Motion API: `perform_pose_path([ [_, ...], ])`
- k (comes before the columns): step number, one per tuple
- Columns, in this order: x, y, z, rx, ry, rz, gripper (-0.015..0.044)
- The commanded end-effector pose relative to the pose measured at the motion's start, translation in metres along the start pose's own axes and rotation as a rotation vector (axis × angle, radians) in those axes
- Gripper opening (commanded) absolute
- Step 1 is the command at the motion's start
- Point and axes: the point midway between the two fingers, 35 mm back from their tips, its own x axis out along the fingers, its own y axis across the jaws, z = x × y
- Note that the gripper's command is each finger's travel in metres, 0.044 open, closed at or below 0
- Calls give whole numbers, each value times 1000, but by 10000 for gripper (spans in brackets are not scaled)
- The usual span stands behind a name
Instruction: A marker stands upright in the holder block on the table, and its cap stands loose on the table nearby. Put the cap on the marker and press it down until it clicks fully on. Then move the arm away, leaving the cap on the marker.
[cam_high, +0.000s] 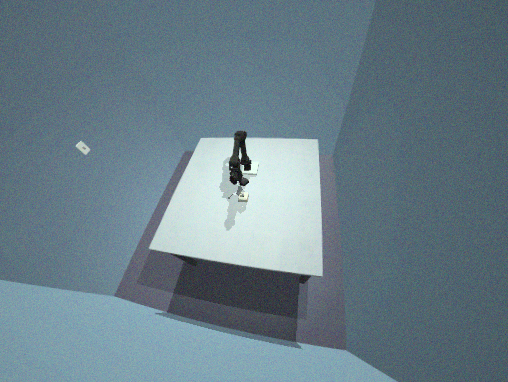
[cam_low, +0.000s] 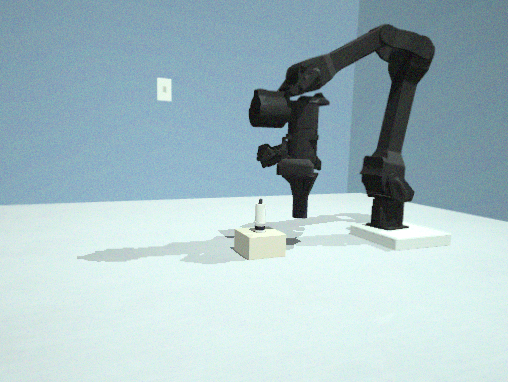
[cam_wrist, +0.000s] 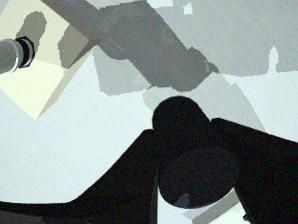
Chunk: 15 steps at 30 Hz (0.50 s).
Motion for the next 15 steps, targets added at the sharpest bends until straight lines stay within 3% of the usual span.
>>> perform_pose_path([
  [1, -7, 1, 0, -3, 1, 4, 0],
  [15, -24, 22, 17, -17, -5, 1, 0],
])
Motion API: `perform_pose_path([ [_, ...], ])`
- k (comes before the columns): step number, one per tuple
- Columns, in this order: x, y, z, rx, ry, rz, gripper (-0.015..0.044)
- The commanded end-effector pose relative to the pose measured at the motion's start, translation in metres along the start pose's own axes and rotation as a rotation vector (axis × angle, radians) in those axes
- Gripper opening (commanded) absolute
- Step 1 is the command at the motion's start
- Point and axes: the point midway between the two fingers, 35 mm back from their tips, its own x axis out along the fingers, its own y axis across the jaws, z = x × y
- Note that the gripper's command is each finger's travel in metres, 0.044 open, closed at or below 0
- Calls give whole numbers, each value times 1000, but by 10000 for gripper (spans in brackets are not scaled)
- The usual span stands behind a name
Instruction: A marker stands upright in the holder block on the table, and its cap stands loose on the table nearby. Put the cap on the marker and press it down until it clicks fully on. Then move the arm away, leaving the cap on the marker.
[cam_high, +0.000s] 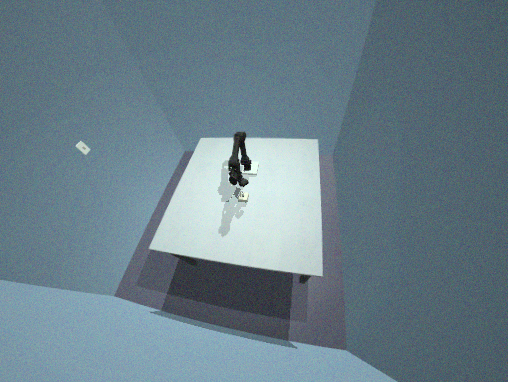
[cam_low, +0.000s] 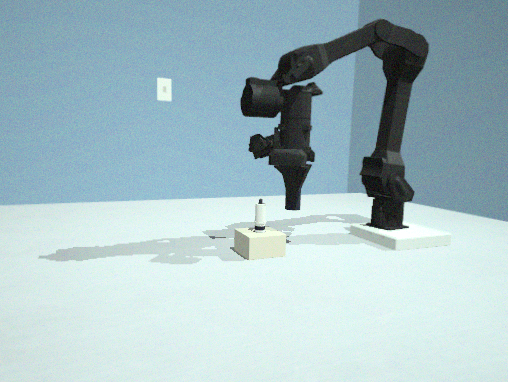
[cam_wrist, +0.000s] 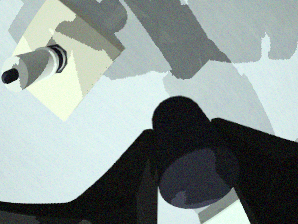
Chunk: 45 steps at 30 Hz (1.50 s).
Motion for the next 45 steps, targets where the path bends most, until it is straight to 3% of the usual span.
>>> perform_pose_path([
  [1, -7, 9, 6, -9, -4, -2, 0],
  [45, -47, 77, 46, 7, -3, 10, 0],
])
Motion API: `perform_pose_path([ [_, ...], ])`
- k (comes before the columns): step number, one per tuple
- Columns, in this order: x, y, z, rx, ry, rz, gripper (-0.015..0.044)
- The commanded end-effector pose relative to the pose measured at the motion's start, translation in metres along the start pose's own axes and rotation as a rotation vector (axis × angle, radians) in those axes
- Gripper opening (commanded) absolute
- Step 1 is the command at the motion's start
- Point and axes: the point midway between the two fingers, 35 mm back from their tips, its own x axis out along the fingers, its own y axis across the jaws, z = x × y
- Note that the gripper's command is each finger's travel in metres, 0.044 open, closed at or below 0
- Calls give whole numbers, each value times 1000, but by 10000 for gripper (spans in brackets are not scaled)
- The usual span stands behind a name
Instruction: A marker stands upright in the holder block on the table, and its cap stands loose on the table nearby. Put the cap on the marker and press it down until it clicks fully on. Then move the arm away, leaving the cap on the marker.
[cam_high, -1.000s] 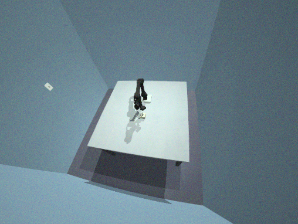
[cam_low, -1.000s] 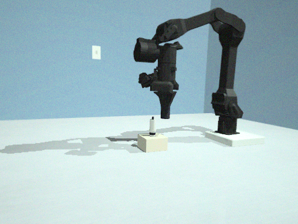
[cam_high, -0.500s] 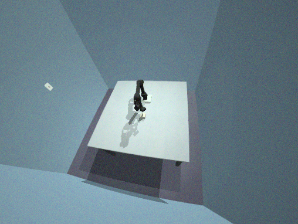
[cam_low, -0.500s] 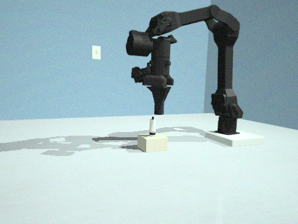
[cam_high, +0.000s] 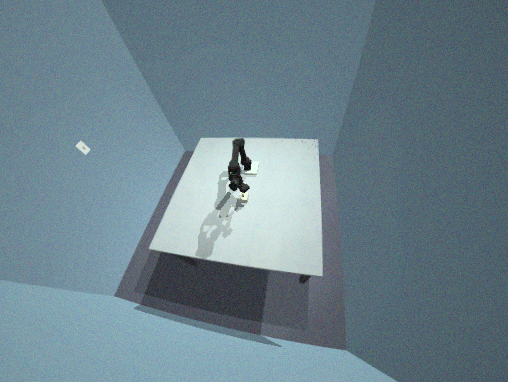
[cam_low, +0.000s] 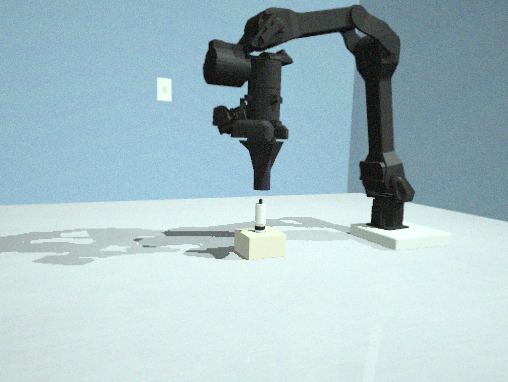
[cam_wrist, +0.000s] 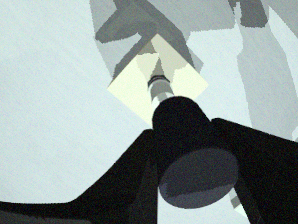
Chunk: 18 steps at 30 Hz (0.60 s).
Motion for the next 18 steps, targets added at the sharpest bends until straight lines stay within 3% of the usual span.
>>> perform_pose_path([
  [1, 0, 4, 0, 2, 3, 3, 0],
  [18, 21, 5, 1, 2, 3, 3, 0],
])
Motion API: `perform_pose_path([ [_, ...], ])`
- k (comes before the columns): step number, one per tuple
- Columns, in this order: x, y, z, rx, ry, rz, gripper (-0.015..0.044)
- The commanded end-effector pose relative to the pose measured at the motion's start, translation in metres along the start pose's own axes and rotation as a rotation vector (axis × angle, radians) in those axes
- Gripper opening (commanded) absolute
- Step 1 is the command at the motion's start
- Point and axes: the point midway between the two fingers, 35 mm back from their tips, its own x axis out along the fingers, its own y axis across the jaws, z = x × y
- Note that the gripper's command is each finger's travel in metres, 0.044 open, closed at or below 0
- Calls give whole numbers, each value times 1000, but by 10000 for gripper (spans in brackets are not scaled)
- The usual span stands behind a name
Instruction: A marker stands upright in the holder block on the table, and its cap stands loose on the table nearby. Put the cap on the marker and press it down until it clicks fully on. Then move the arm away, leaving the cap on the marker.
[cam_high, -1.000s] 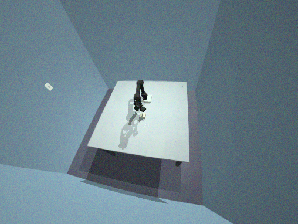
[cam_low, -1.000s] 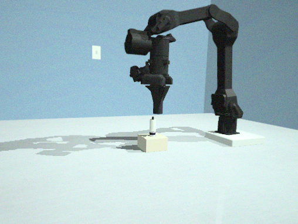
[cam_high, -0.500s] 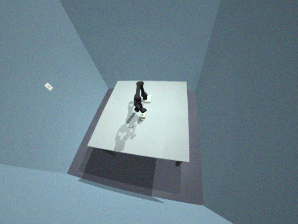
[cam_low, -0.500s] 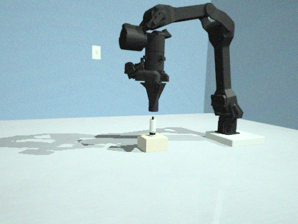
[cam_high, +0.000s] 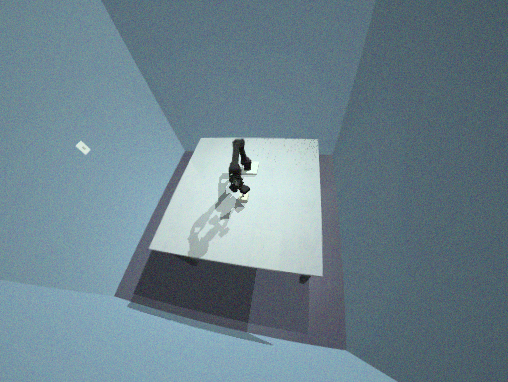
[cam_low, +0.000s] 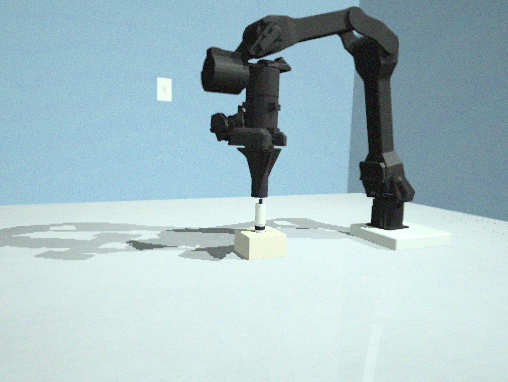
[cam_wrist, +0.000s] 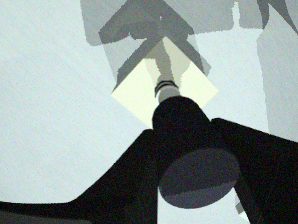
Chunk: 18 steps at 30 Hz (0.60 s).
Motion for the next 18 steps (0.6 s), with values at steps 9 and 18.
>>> perform_pose_path([
  [9, 23, 0, -1, 3, 7, -2, 0],
  [18, 37, -1, -2, 3, 7, -2, 0],
])
